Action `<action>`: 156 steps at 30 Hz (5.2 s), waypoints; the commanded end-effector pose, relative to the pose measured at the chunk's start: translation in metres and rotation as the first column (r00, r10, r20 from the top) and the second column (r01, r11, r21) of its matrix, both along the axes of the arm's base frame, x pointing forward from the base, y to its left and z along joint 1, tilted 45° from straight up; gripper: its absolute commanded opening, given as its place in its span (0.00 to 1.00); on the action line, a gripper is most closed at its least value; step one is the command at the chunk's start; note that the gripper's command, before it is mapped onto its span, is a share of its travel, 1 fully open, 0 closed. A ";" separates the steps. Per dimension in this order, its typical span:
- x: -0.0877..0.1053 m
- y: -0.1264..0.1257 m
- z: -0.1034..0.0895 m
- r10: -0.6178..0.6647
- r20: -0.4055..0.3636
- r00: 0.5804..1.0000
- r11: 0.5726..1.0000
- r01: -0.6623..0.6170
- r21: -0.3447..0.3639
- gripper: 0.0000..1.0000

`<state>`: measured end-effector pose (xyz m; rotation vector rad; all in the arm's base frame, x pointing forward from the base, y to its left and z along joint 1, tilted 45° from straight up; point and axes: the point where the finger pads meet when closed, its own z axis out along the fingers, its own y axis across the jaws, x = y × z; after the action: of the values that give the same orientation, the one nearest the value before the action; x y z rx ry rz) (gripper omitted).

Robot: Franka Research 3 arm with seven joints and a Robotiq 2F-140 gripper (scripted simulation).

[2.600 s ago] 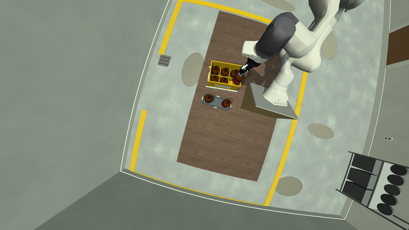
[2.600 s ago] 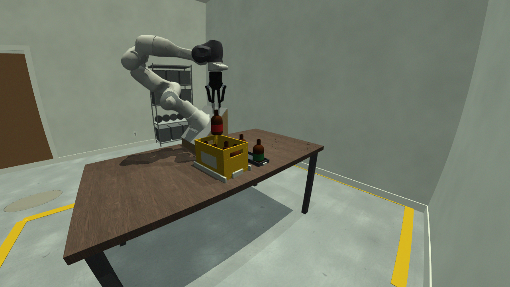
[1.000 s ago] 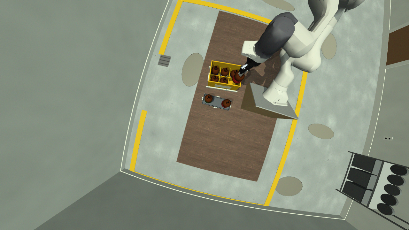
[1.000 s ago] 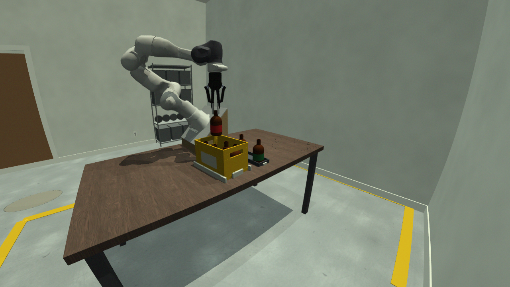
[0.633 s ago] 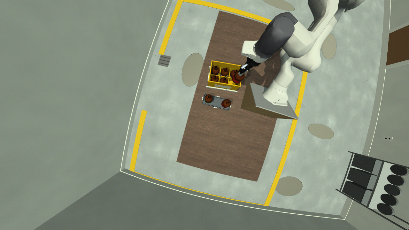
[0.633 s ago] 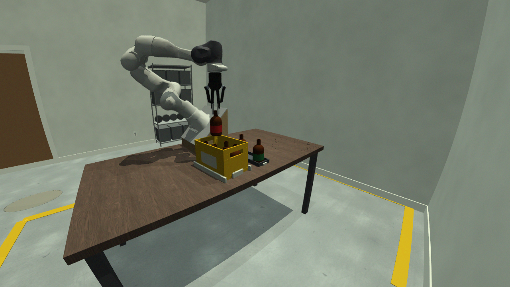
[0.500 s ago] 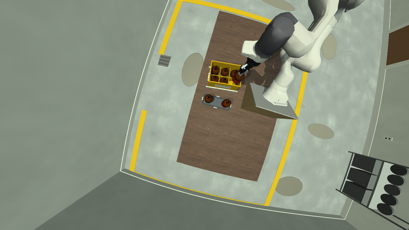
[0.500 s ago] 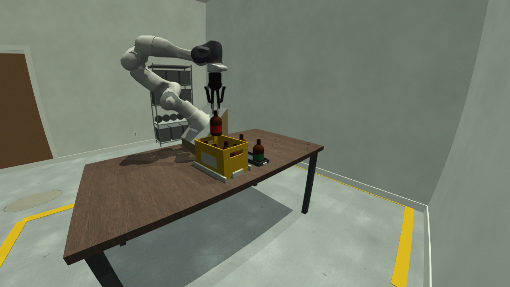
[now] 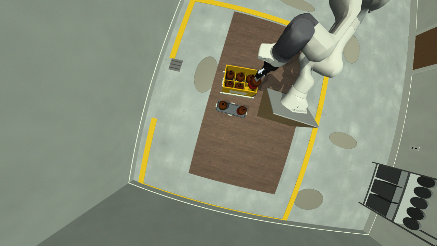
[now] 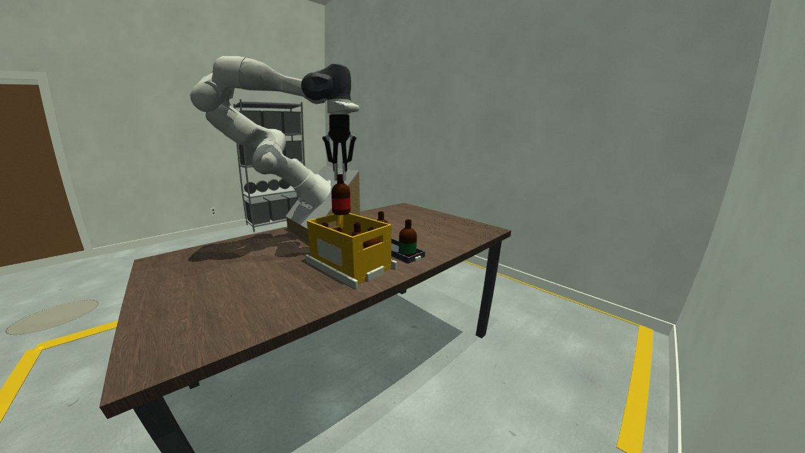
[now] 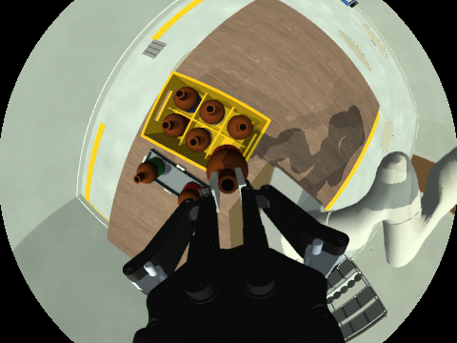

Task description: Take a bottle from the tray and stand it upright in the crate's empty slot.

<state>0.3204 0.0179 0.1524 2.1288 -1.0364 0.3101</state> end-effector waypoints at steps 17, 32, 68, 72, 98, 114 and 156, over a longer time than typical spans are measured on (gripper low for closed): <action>0.002 0.000 0.000 0.004 0.002 1.000 1.000 -0.004 0.004 0.00; 0.002 -0.003 -0.003 0.004 0.002 1.000 1.000 -0.004 0.004 0.00; 0.000 -0.025 -0.027 0.004 0.002 1.000 1.000 -0.004 0.004 0.00; 0.000 -0.026 -0.028 0.004 0.002 1.000 1.000 -0.004 0.004 0.00; 0.000 -0.026 -0.028 0.004 0.002 1.000 1.000 -0.004 0.004 0.00; 0.000 -0.026 -0.028 0.004 0.002 1.000 1.000 -0.004 0.004 0.00; -0.003 -0.046 -0.048 0.004 0.002 1.000 1.000 -0.004 0.004 0.00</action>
<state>0.3142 -0.0269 0.1077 2.1298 -1.0247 0.3017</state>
